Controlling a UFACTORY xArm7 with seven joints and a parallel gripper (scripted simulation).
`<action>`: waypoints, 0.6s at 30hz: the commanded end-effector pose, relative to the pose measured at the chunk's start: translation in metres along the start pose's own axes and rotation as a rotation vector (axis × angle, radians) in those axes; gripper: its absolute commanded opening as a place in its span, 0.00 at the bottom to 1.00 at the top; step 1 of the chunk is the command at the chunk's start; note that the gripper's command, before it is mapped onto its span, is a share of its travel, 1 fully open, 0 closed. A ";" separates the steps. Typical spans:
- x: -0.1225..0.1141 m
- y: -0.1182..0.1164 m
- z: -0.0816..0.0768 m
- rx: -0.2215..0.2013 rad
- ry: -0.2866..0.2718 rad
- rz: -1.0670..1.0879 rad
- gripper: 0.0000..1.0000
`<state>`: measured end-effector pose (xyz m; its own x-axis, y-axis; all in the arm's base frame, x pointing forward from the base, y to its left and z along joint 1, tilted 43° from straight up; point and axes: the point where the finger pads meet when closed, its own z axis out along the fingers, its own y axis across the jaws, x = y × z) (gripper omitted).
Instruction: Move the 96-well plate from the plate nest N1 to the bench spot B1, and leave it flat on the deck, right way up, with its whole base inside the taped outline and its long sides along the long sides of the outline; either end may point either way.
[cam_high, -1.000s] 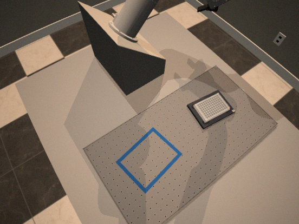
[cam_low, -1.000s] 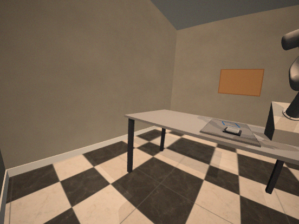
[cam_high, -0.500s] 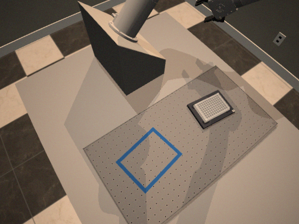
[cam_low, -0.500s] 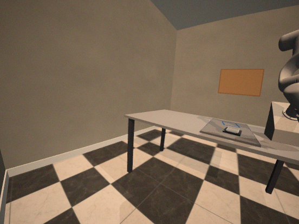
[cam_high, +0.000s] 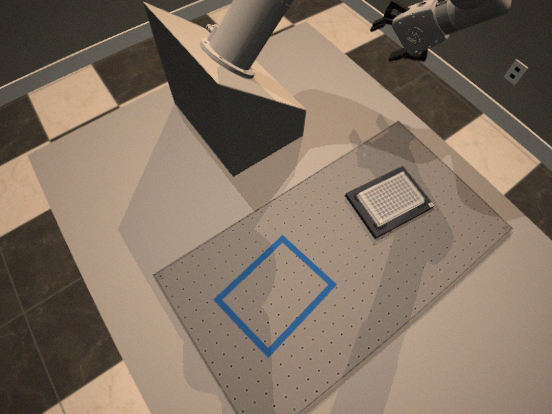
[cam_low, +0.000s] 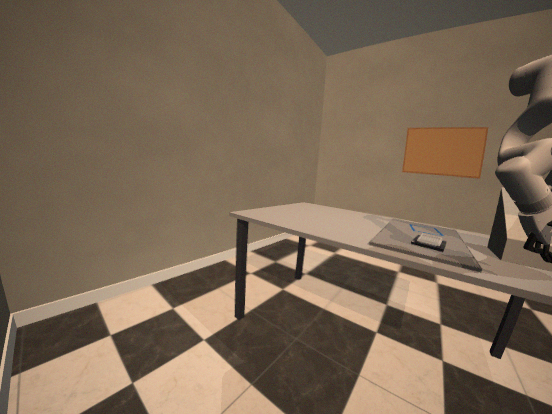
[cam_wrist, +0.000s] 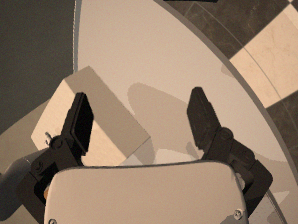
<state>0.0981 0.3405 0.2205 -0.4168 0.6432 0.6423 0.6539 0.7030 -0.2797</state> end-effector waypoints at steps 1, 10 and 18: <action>-0.006 0.010 -0.004 -0.039 0.031 0.026 1.00; -0.030 0.039 -0.016 -0.135 0.087 0.091 1.00; -0.044 0.054 -0.023 -0.135 0.087 0.091 1.00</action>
<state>0.1612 0.3416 0.1952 -0.3021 0.6720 0.6762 0.7674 0.5922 -0.2457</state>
